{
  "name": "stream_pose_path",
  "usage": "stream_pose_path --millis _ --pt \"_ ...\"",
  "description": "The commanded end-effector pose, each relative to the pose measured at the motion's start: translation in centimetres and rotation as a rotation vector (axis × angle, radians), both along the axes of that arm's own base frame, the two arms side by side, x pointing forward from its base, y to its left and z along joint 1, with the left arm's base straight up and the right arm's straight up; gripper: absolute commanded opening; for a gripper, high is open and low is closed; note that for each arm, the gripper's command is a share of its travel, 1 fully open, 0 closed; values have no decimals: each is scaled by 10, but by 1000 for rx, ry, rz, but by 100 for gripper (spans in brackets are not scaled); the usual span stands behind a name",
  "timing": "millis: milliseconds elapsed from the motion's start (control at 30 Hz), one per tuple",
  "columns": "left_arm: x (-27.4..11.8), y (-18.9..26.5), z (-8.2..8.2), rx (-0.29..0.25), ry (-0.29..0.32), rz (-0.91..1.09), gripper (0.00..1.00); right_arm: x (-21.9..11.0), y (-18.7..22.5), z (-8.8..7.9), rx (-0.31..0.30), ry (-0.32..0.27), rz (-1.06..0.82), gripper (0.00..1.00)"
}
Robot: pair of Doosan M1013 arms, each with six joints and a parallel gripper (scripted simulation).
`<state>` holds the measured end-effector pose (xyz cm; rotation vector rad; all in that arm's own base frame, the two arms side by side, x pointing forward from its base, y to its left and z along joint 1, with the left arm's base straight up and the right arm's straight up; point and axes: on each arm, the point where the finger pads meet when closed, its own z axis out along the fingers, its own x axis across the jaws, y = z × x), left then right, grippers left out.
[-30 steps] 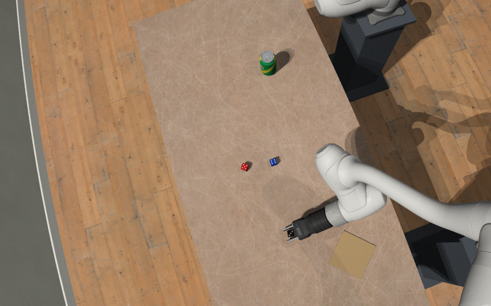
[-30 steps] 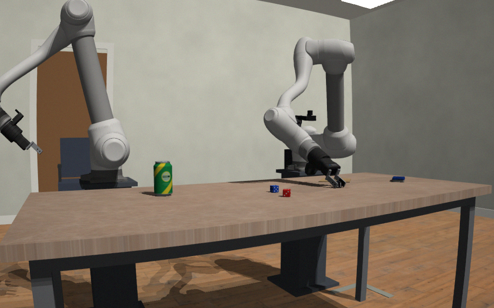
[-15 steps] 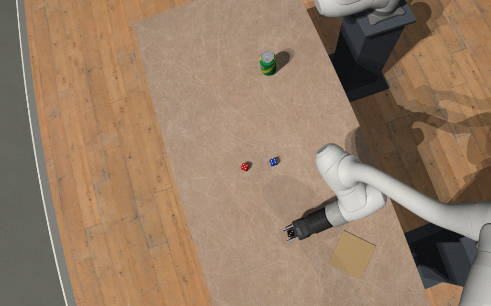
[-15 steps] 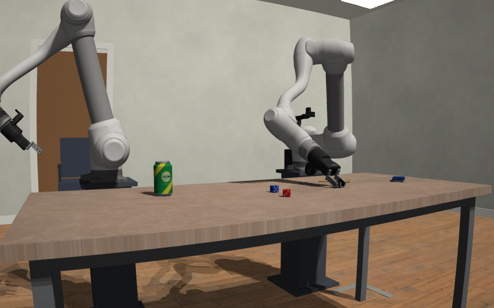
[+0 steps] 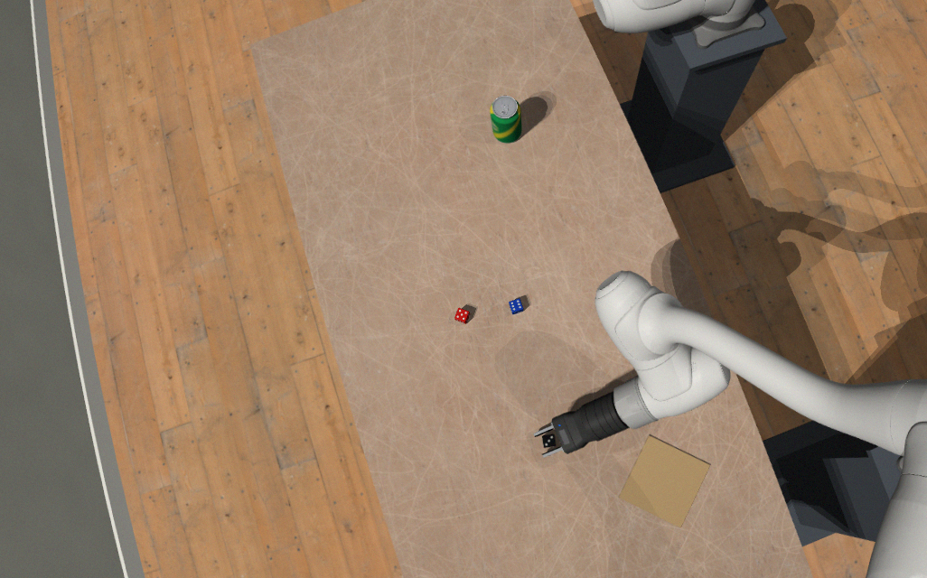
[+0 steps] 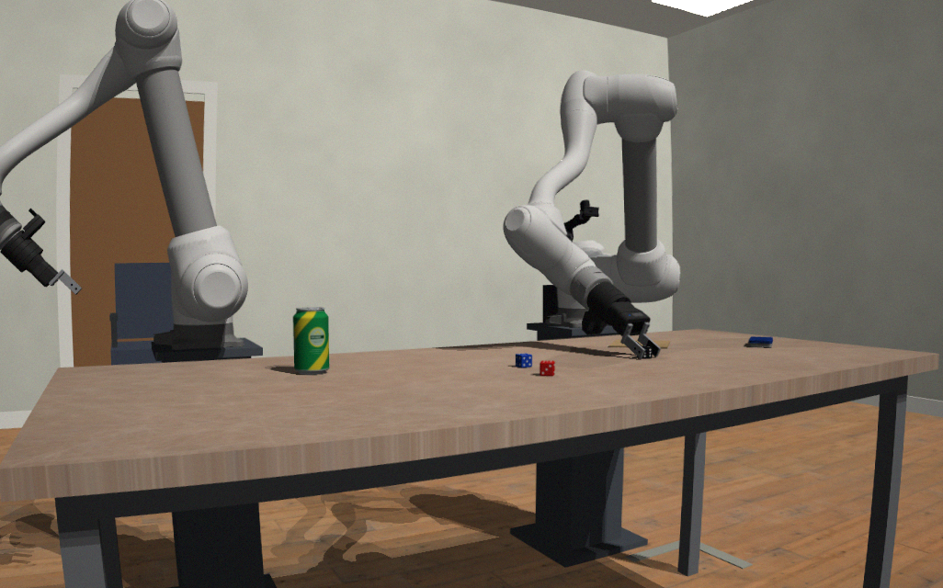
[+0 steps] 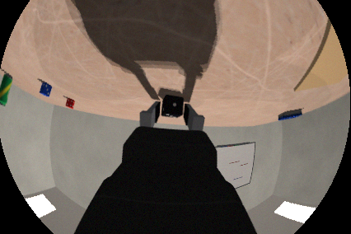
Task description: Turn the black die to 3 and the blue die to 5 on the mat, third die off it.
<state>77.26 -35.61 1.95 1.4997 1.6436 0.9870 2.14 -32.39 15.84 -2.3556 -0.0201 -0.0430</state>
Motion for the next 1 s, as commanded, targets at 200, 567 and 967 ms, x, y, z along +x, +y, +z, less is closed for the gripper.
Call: stream_pose_path --millis 200,567,967 --pt "0 0 1 -1 -1 0 79 0 0 0 -1 0 0 100" --pt "-6 -1 5 -1 -1 0 79 0 0 0 -1 0 0 100" --pt "-37 -4 21 -1 -1 0 79 0 0 0 -1 0 0 100"
